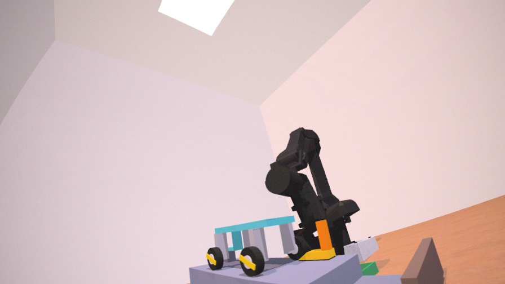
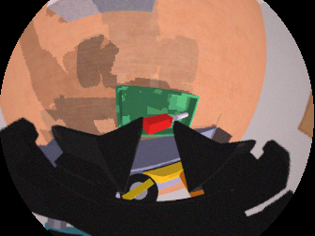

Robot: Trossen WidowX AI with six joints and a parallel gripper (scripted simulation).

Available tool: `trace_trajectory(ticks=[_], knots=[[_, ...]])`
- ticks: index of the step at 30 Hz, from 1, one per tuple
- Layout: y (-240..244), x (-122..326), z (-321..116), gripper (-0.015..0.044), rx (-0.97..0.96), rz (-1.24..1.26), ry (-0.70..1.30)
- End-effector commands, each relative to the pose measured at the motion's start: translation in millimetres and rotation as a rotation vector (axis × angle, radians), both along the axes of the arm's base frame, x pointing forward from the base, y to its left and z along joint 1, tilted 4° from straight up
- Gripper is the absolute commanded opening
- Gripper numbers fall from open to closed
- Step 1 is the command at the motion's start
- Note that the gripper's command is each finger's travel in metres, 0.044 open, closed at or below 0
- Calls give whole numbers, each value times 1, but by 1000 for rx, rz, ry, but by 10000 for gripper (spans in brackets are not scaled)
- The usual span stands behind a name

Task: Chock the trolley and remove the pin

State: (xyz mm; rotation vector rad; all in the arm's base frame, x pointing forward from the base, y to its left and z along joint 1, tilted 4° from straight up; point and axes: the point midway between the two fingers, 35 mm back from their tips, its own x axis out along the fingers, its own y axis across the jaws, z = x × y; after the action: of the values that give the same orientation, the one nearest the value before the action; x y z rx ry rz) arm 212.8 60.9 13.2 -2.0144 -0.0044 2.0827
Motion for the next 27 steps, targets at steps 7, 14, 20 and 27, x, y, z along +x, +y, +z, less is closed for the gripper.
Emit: trace_trajectory(ticks=[7, 14, 20, 27], knots=[[-4, -3, -5, 190, 3, 4, 1], [-5, -4, -7, 190, 3, 4, 1], [-5, -2, -6, 321, 0, 0, -1], [-5, -2, -4, 340, 0, 0, -1]])
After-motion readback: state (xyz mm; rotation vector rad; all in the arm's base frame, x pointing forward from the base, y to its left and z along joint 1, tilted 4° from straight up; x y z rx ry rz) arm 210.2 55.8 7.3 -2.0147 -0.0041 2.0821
